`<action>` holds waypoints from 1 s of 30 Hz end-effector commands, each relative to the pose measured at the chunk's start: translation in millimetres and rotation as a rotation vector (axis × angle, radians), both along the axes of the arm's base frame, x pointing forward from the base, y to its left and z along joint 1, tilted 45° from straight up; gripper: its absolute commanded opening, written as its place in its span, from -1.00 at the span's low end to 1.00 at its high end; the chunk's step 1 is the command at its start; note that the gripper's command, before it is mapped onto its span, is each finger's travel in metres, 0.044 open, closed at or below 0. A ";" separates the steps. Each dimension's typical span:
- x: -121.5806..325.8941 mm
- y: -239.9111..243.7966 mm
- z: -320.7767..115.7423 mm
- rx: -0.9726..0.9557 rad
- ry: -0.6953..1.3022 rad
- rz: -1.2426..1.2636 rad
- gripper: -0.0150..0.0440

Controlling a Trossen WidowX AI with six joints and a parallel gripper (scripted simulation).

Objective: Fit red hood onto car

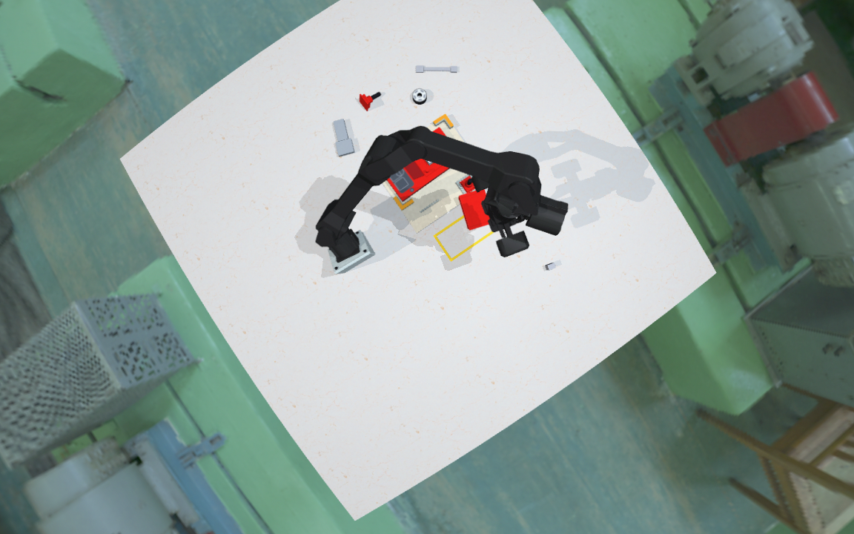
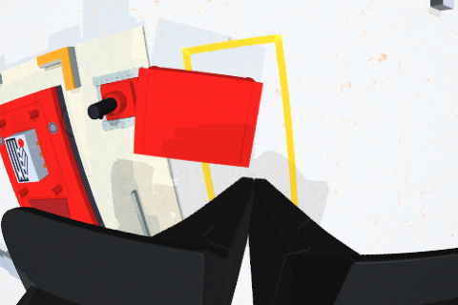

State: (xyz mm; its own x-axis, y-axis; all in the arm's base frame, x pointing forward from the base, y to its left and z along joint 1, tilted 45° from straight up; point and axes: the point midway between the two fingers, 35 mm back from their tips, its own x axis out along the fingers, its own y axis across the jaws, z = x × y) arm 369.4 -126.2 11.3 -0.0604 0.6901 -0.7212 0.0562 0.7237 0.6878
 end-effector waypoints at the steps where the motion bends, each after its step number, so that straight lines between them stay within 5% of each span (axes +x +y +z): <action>1: 0.4 4.4 -1.9 0.004 0.007 0.007 -0.49; 18: 0.4 4.4 -1.9 0.004 0.007 0.007 -0.49; 30: -3.1 50.5 -11.9 0.067 -0.599 0.647 0.58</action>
